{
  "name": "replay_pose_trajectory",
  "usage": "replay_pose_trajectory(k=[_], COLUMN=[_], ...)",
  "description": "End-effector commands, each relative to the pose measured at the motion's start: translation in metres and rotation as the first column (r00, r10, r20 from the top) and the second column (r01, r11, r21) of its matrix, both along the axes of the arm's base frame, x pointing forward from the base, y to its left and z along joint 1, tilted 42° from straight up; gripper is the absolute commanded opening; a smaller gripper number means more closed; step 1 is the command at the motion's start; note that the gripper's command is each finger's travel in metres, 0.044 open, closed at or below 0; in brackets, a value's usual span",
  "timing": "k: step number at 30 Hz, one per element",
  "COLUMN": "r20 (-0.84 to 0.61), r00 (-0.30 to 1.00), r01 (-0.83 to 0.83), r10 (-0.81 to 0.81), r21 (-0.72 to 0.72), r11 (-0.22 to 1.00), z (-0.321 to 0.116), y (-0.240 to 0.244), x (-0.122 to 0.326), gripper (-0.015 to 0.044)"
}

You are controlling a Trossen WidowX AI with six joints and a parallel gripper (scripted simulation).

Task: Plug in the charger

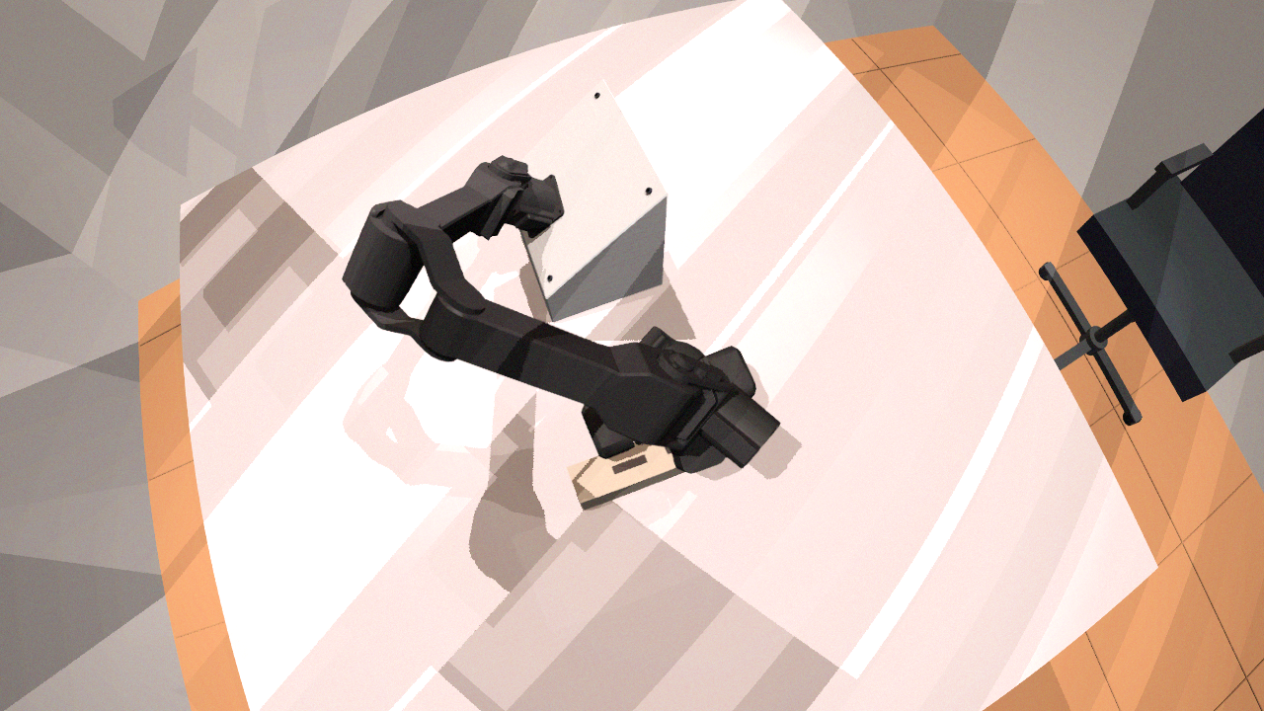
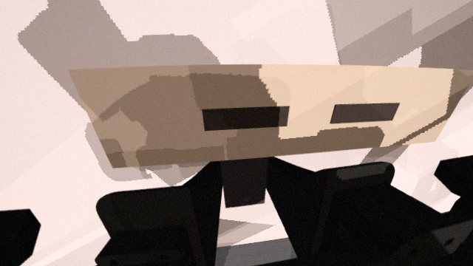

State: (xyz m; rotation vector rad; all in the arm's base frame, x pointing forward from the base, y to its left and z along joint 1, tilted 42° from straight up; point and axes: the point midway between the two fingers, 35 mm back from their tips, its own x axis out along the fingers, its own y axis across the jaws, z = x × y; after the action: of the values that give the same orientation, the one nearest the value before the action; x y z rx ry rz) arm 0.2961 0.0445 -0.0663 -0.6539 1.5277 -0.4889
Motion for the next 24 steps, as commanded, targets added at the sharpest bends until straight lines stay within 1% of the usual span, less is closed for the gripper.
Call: replay_pose_trajectory(k=[1, 24], r20=[0.033, 0.033], r00=[0.999, 0.999], r01=[-0.003, -0.003], r10=[0.003, 0.003], r21=[0.007, 0.007], r11=[1.0, 1.0], z=[0.0007, 0.0016], y=[0.0011, 0.0014], x=[0.0104, 0.0075], gripper=[0.0, 0.0])
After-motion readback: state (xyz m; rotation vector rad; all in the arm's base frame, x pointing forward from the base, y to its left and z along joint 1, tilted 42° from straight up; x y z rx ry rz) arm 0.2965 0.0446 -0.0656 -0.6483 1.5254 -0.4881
